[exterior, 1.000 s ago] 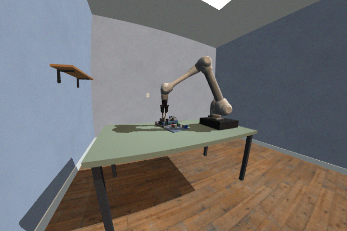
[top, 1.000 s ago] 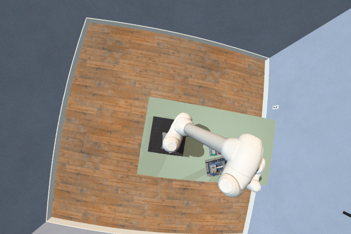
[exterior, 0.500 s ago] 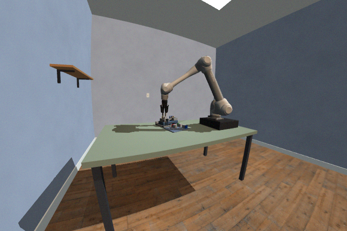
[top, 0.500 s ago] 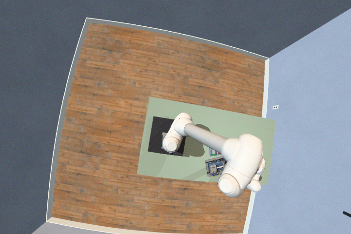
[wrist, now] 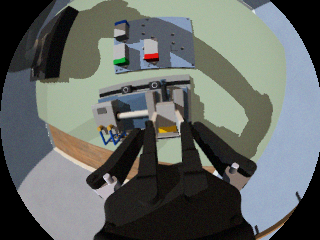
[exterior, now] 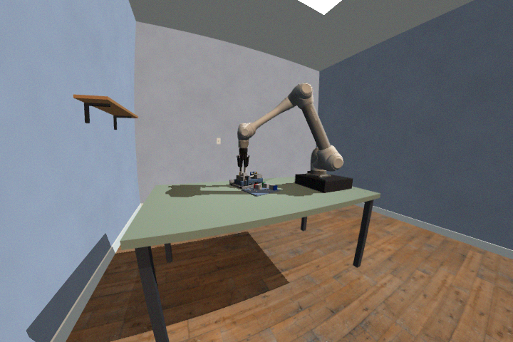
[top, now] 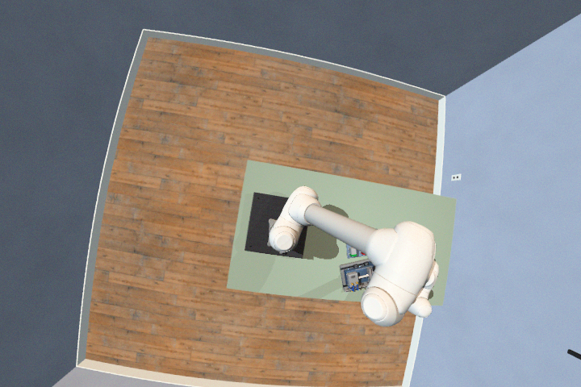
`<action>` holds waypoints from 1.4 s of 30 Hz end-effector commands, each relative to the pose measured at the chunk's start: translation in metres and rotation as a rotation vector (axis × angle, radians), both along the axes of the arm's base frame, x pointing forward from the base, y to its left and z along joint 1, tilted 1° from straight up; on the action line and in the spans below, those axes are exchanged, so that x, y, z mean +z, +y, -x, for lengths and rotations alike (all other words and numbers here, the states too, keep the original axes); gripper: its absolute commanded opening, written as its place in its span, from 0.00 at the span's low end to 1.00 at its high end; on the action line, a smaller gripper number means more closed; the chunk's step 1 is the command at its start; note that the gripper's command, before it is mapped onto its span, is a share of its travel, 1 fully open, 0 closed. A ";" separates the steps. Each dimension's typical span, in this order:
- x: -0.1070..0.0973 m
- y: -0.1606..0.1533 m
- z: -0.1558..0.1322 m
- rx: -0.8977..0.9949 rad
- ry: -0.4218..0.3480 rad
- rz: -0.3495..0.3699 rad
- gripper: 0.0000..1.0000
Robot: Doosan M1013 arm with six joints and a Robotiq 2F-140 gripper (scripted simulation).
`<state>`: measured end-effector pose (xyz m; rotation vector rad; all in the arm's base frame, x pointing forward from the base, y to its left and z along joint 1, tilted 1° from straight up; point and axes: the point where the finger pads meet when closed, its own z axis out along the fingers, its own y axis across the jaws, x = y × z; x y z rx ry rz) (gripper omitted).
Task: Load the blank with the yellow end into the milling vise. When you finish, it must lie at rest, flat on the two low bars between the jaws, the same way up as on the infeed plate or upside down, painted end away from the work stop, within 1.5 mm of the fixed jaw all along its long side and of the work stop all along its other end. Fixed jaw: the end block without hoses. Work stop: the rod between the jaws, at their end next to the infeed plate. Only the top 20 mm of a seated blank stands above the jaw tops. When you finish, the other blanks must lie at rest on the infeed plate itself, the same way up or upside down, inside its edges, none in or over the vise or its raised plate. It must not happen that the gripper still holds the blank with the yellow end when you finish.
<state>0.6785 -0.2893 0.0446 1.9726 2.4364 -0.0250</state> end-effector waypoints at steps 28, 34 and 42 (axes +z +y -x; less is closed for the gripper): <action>-0.002 0.002 0.000 0.000 0.000 0.000 0.00; -0.002 0.003 -0.001 0.000 0.000 0.000 0.00; -0.002 0.006 -0.001 0.000 0.000 0.000 0.00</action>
